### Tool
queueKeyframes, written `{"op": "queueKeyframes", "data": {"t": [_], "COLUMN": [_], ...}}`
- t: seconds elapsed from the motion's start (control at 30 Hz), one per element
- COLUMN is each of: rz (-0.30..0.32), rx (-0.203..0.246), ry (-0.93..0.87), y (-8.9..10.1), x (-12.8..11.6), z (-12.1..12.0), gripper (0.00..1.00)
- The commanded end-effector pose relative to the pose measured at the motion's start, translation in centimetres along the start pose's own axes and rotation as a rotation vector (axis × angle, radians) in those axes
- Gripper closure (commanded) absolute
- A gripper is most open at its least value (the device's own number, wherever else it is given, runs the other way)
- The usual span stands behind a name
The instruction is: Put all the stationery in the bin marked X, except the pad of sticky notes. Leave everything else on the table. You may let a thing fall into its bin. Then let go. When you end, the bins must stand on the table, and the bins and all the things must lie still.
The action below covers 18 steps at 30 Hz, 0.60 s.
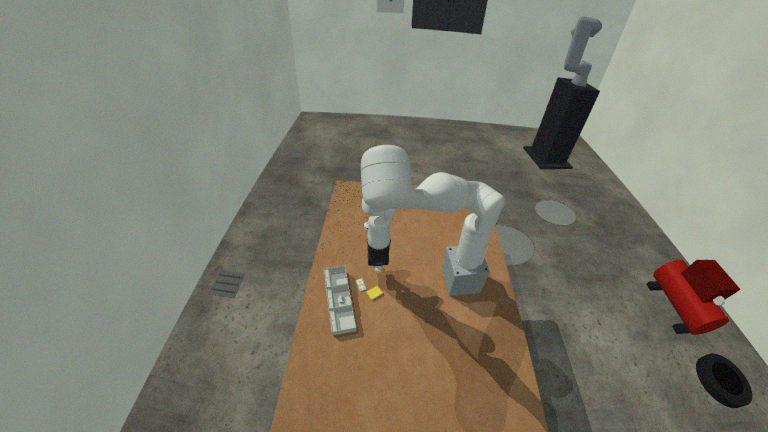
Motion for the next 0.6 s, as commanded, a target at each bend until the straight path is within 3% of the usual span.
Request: {"op": "queueKeyframes", "data": {"t": [0.0,0.4,0.57], "rz": [-0.003,-0.003,-0.001], "rx": [0.005,0.005,0.004], "ry": [-0.001,0.002,-0.001], "y": [0.27,0.18,1.01], "x": [-0.27,-0.20,-0.11], "z": [-0.13,-0.12,-0.04], "gripper": [0.55,0.55,0.55]}}
Point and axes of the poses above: the point where the finger pads meet when closed, its own y axis back along the fingers, its own z axis across the jaws, x = y × z, the point moved 7 cm from there along y, back along the fingers, and after that the axes turned 13 degrees about -y, right-handed, at the moved point
